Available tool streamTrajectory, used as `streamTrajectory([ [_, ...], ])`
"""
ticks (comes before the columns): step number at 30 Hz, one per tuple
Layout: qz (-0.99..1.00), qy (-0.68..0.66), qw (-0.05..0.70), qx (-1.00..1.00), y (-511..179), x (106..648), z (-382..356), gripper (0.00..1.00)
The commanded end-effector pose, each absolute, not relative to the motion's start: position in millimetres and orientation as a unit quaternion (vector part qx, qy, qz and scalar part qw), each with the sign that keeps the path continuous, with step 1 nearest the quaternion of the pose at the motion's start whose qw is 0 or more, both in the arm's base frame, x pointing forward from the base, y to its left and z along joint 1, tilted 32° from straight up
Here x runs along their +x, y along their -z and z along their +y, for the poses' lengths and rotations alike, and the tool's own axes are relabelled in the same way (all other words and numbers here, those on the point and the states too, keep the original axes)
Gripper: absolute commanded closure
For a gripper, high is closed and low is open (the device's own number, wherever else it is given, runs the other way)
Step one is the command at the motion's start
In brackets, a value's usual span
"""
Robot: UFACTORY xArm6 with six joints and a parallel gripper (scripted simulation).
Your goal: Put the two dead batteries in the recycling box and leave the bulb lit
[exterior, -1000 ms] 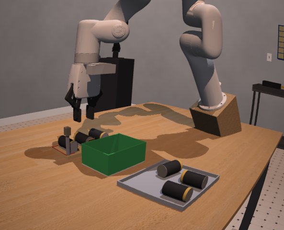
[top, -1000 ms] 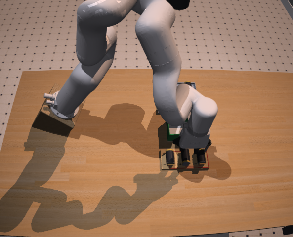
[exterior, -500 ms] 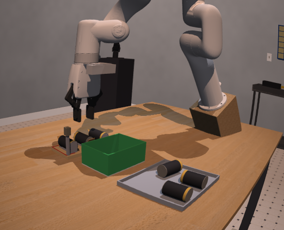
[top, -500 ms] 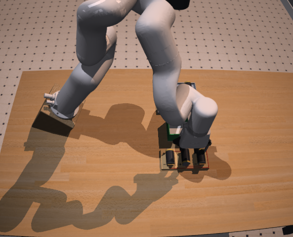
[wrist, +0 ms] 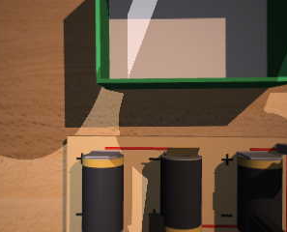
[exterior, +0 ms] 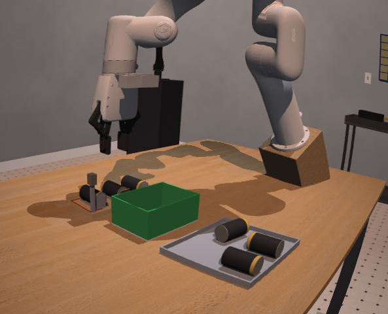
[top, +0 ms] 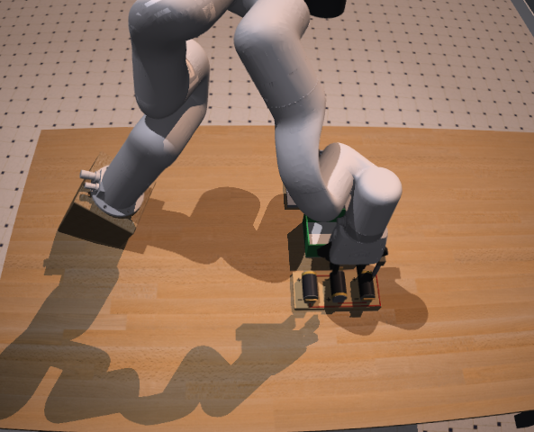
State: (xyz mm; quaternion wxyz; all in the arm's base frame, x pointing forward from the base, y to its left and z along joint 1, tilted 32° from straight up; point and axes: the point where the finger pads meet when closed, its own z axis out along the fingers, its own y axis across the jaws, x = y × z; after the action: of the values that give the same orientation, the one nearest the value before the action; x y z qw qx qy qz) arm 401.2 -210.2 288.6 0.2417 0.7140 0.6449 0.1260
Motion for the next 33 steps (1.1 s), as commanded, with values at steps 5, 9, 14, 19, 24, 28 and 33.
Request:
streamTrajectory([
  [5, 0.645, -0.127, 0.243, 0.714, -309, 390, -206, 0.49],
  [9, 0.645, -0.127, 0.243, 0.714, -309, 390, -204, 0.49],
  [14, 0.645, -0.127, 0.243, 0.714, -308, 393, -195, 0.49],
  [19, 0.645, -0.127, 0.243, 0.714, -307, 398, -175, 0.49],
  [24, 0.645, -0.127, 0.243, 0.714, -306, 403, -157, 0.49],
  [28, 0.645, -0.127, 0.243, 0.714, -304, 411, -129, 0.49],
  [33, 0.645, -0.127, 0.243, 0.714, -302, 422, -86, 0.49],
])
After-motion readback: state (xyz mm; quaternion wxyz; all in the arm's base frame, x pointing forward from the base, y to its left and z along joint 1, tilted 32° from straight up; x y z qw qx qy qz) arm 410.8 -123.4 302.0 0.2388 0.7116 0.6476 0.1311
